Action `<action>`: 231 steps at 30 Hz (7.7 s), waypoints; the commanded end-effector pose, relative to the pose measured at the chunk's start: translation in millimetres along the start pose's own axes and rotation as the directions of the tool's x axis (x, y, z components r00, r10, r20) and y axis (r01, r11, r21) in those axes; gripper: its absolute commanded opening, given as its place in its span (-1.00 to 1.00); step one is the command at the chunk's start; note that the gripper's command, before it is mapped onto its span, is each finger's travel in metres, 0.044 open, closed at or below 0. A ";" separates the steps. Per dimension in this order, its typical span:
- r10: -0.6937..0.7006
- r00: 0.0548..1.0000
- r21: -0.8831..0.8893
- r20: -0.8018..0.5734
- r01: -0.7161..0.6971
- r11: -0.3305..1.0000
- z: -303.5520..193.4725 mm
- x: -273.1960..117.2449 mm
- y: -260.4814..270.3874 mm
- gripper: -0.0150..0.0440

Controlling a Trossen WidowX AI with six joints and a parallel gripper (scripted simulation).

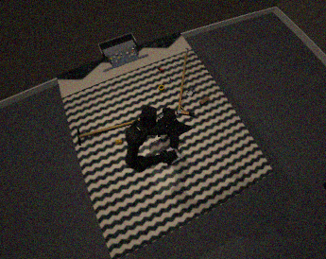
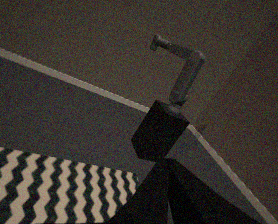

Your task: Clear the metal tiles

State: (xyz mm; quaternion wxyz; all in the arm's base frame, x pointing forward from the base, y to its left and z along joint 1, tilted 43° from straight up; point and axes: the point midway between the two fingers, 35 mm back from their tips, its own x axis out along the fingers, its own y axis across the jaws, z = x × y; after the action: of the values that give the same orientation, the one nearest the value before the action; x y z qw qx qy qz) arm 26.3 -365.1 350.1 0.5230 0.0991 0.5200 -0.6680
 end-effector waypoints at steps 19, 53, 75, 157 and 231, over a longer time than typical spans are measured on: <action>0.205 0.975 -0.191 -0.084 -0.218 0.957 7.3 26.1 76.6 -0.49; 0.445 0.855 -0.377 -0.266 -0.518 0.768 -4.5 44.5 185.6 -0.49; 0.548 0.731 -0.430 -0.407 -0.682 0.592 -24.2 46.6 251.1 -0.49; 0.560 0.124 -0.184 -0.819 -0.981 -0.053 -137.2 13.5 430.5 -0.49; 0.526 0.095 -0.205 -0.845 -0.967 -0.154 -209.4 55.7 497.0 -0.49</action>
State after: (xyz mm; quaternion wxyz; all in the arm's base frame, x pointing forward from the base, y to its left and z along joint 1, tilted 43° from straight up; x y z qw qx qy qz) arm 315.2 -180.5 -68.5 0.6400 0.3282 0.6718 0.1770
